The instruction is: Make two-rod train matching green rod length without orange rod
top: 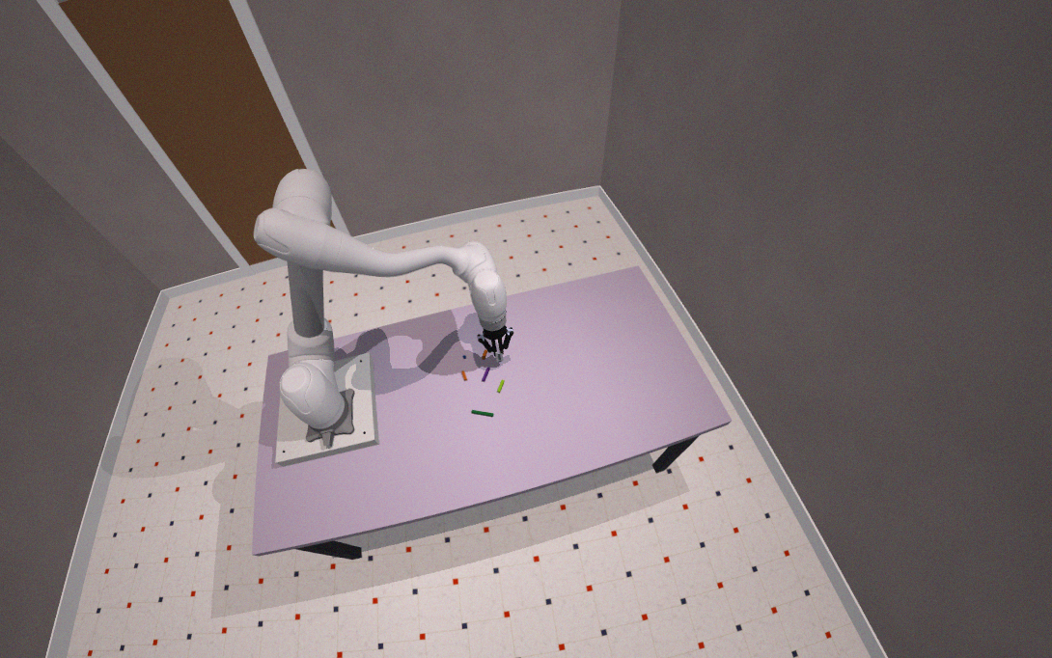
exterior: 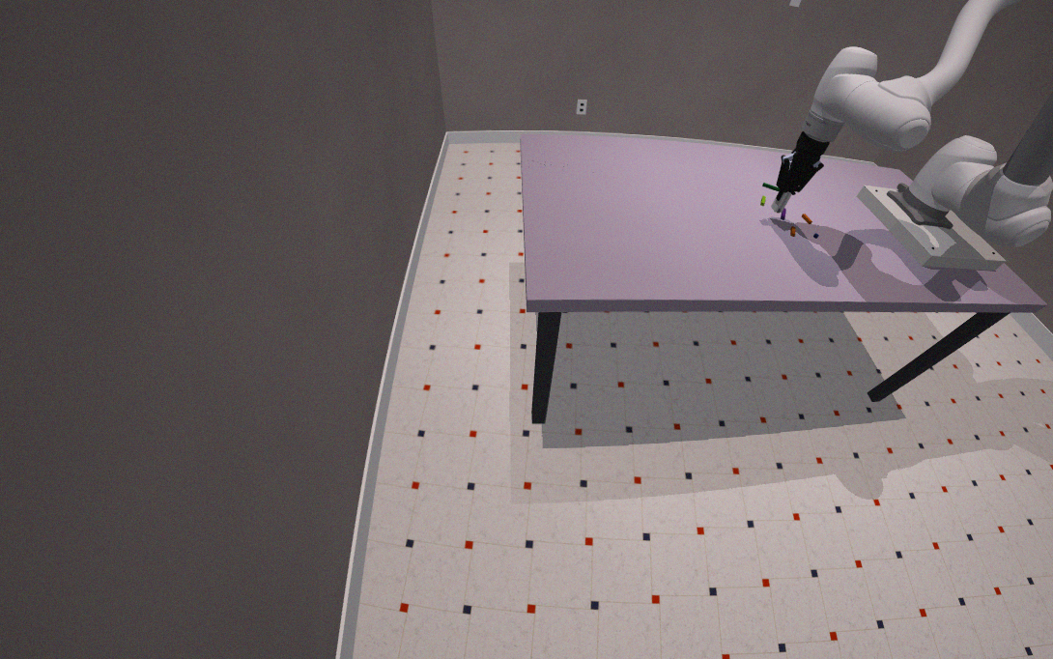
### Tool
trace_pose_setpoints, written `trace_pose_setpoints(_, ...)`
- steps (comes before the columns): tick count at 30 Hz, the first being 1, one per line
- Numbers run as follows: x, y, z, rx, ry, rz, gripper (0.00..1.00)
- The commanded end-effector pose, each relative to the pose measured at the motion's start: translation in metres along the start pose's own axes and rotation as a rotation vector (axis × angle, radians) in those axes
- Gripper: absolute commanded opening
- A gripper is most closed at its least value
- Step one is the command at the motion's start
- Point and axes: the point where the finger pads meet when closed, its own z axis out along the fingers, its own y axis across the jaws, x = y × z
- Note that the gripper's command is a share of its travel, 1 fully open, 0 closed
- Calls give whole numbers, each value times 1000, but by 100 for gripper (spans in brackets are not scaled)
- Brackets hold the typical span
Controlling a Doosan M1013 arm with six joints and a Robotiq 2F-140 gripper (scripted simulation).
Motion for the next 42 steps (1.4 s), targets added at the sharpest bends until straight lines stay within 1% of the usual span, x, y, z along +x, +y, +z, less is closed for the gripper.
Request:
trace_pose_setpoints(1, 0, 1, 15, 0, 0, 0, 3)
trace_pose_setpoints(6, 1, 1, 24, 0, 0, 0, 3)
trace_pose_setpoints(11, 1, 1, 26, 0, 0, 0, 3)
trace_pose_setpoints(42, 1, 1, 26, 0, 0, 0, 3)
